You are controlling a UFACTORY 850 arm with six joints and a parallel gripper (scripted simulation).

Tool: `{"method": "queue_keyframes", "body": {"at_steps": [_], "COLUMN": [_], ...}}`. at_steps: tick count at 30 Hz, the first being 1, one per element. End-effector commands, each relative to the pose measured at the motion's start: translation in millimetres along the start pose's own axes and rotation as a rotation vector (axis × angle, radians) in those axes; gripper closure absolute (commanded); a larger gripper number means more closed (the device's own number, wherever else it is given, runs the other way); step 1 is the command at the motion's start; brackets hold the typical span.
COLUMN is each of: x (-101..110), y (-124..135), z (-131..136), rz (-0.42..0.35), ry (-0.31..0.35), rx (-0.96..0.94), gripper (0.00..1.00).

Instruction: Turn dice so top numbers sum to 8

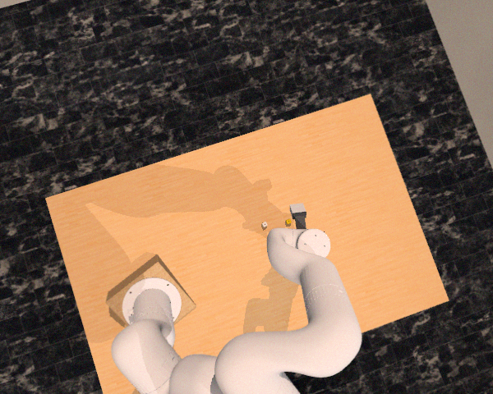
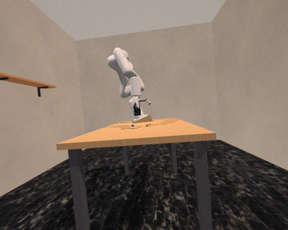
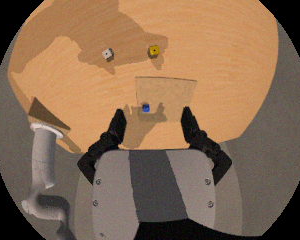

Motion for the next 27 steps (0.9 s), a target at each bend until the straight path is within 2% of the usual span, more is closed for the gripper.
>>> {"method": "queue_keyframes", "body": {"at_steps": [1, 13, 16, 18, 27], "x": [-0.5, -3.8, -4.0, -5.0, -7.5], "y": [-5.8, -25.4, -26.6, -32.4, -47.2], "z": [5.7, 12.8, 13.2, 15.0, 19.4], "rz": [0.012, 0.017, 0.017, 0.019, 0.022], "ry": [-0.022, -0.019, -0.019, -0.018, -0.015], "rx": [0.172, 0.651, 0.679, 0.817, 1.167], "gripper": [0.0, 0.0, 0.0, 0.0, 0.0]}}
Point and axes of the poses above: the point where the finger pads meet when closed, its own x axis back along the fingers, its own z axis across the jaws, y = z × x, the point moved 9 cm from there along x, back along the fingers, and after that the axes turned 11 degrees about x, right-handed, at the moved point
